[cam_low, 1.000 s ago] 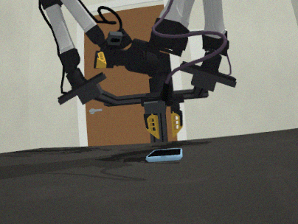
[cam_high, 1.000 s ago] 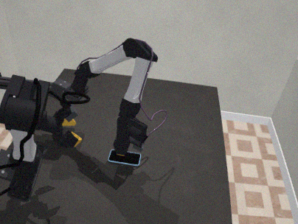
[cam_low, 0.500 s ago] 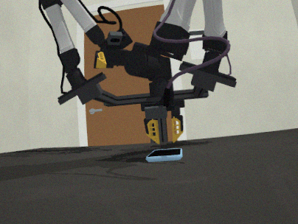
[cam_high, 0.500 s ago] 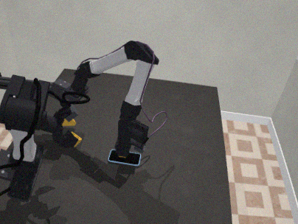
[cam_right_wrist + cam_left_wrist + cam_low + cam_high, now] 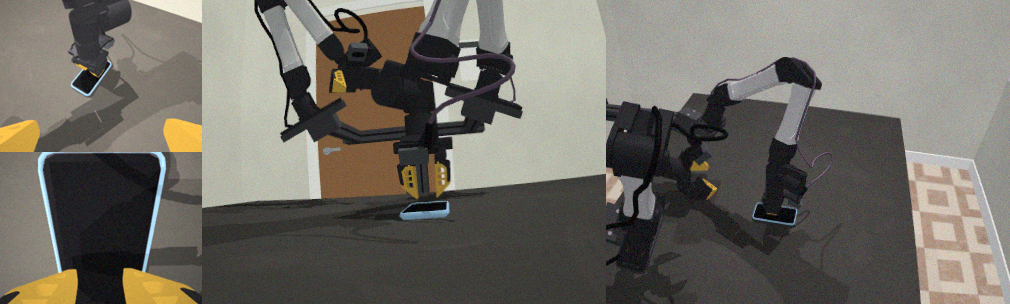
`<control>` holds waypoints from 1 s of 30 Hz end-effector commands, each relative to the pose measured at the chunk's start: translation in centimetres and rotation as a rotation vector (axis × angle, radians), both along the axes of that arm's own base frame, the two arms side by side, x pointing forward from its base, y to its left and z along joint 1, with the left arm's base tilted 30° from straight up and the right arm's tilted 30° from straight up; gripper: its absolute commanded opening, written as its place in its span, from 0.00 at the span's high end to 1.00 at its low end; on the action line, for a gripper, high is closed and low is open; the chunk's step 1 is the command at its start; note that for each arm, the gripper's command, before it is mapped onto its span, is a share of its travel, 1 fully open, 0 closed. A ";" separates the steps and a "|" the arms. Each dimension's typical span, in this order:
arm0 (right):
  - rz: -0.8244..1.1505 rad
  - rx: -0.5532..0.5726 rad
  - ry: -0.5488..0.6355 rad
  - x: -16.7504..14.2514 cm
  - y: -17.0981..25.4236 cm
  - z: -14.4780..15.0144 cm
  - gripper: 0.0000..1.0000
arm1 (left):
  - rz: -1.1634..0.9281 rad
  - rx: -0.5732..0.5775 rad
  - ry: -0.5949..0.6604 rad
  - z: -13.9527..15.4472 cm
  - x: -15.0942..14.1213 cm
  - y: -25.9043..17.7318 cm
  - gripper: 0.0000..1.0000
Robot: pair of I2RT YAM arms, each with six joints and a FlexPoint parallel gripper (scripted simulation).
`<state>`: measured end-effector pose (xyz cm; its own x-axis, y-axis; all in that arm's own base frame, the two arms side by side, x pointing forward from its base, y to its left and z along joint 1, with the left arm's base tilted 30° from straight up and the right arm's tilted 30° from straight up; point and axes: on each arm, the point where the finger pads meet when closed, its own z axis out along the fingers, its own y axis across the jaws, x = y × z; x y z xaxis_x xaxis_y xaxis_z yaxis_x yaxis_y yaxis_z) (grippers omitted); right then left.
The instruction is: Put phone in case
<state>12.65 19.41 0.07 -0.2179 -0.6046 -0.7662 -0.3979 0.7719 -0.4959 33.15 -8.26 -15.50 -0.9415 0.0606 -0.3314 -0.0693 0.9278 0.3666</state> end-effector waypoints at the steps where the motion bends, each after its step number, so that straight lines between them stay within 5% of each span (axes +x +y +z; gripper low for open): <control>1: 0.005 0.025 -0.008 -0.1 0.6 0.4 0.00 | -0.005 -0.014 -0.037 0.7 1.2 -0.4 0.64; 30: 0.005 0.025 -0.008 -0.1 0.6 0.4 0.00 | -0.012 -0.011 -0.008 -1.9 1.2 0.5 0.64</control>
<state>12.65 19.41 0.07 -0.2179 -0.6045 -0.7662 -0.3979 0.7719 -0.4959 33.31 -7.54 -16.90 -0.9468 0.0849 -0.3104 -0.0440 0.9214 0.3861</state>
